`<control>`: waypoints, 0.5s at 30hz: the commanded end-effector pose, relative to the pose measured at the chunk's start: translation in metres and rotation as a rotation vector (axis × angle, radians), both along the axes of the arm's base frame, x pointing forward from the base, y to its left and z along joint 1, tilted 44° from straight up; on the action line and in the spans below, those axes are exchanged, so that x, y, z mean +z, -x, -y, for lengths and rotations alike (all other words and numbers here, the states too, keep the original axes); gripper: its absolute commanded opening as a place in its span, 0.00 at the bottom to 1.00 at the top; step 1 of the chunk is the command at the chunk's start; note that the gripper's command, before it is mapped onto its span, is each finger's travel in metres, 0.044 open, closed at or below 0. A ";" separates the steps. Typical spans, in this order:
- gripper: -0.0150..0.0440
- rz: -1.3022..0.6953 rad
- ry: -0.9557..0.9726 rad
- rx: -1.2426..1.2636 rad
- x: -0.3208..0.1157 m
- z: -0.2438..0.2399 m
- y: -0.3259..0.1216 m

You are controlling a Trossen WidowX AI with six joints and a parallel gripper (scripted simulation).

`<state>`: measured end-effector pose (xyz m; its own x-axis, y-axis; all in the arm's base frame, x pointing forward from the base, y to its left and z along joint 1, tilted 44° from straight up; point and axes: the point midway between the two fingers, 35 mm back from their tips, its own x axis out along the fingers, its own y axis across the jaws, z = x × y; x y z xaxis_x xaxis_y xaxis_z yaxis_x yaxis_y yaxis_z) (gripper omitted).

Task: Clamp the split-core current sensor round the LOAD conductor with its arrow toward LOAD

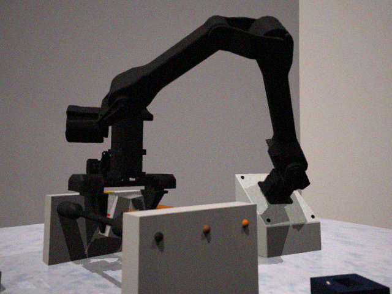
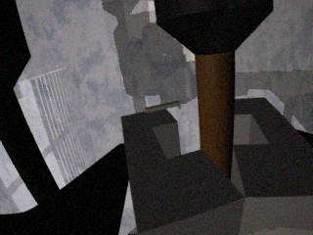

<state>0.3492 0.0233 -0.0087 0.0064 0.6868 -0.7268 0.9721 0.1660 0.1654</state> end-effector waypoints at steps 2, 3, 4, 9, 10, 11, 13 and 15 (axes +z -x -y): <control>0.77 0.002 0.001 0.000 0.000 0.000 0.000; 0.76 0.002 0.001 0.000 0.000 0.000 0.000; 0.75 0.002 0.001 0.000 0.000 0.000 0.000; 0.56 0.002 0.001 0.000 0.000 0.000 0.000; 0.52 0.002 0.001 0.000 0.000 0.000 0.000; 0.47 0.002 0.001 0.000 0.000 0.000 0.000; 0.38 0.002 0.001 0.000 0.000 0.000 0.000; 0.30 0.002 0.001 0.000 0.000 0.000 0.000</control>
